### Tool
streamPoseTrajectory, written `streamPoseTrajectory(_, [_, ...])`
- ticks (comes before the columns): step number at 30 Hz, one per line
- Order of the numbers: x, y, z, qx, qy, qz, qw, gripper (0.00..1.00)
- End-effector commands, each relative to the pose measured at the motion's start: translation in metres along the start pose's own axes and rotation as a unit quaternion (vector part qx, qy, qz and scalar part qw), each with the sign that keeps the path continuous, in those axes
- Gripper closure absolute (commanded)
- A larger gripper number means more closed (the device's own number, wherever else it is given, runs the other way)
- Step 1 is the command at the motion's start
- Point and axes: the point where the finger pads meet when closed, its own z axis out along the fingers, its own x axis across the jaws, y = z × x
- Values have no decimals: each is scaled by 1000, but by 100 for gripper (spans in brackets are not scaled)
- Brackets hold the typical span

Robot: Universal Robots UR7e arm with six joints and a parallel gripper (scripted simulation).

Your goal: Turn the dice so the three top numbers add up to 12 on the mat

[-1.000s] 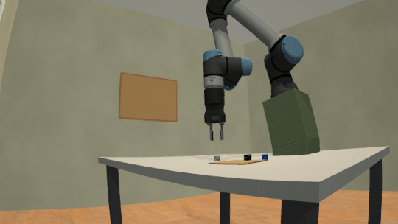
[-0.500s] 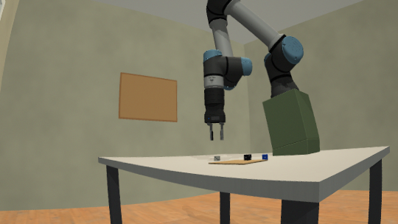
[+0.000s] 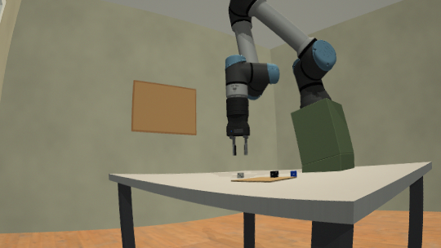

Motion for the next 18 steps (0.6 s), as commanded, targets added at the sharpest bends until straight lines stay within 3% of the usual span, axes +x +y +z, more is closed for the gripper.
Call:
streamPoseTrajectory(1, [0, 0, 0, 0, -1, 0, 1000, 30])
streamPoseTrajectory(18, [0, 0, 12, 0, 0, 0, 1000, 30])
